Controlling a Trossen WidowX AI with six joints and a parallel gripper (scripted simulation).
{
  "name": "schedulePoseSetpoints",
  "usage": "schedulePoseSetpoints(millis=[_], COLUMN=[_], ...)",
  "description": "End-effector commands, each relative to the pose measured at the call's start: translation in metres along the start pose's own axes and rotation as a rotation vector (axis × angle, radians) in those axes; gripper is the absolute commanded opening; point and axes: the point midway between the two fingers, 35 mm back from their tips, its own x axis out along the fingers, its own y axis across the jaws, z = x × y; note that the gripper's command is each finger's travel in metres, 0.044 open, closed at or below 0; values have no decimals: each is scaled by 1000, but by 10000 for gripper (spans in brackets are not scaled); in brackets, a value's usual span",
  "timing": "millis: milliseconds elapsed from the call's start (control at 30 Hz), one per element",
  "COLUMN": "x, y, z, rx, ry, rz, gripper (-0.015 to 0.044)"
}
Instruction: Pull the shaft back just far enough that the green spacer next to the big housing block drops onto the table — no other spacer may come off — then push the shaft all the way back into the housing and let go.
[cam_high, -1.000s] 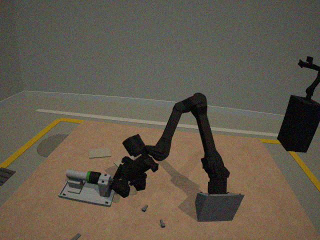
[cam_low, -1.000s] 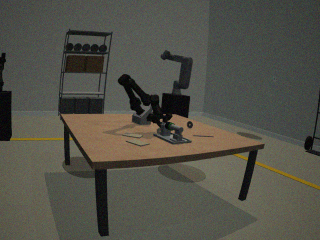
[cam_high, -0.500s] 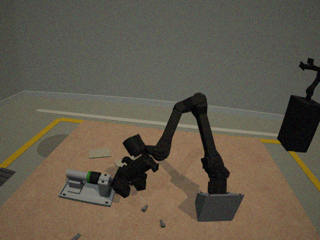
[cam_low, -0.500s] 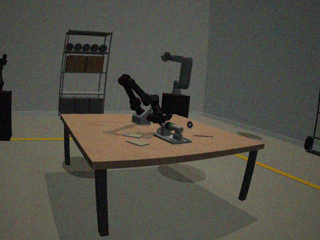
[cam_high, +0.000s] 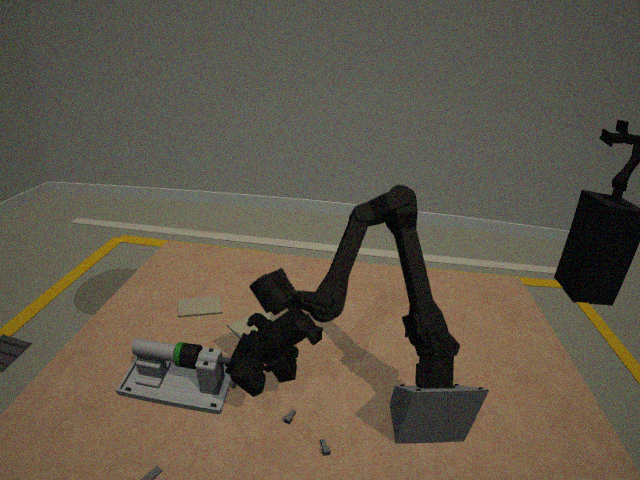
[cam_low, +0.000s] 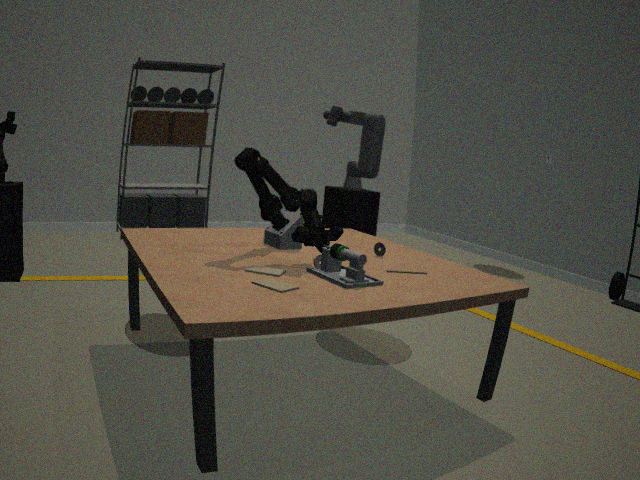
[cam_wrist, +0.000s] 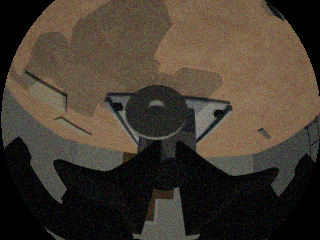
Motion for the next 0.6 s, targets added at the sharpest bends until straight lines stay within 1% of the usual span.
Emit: schedulePoseSetpoints(millis=[0,567], x=[-2,-6], y=[0,0], z=[3,7], rx=[0,0], ry=[-2,-2], rz=[1,1], gripper=[0,0])
